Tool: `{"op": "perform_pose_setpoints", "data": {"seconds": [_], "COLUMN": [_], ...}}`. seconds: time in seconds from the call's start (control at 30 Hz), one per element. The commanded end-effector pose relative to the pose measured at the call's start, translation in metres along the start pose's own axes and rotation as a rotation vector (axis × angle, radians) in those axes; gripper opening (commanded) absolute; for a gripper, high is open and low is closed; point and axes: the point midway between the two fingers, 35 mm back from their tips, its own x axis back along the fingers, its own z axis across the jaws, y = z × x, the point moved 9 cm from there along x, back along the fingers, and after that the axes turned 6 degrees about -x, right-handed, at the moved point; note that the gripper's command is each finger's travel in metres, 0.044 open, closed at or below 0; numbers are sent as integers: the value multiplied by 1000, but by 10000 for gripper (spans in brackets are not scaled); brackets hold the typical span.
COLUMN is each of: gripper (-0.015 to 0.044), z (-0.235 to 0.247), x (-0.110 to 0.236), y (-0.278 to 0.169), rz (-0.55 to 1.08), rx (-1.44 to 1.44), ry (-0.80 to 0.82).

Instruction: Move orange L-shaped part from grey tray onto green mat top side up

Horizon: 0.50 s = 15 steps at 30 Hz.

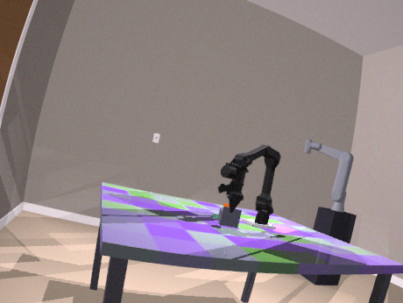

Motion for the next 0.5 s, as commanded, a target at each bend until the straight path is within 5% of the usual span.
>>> {"op": "perform_pose_setpoints", "data": {"seconds": [0.0, 0.47], "gripper": [180, 180], "z": [-1, -1], "x": [-9, -32], "y": [-1, -1], "rz": [7, 7], "rx": [4, 4], "ry": [-10, -10]}}
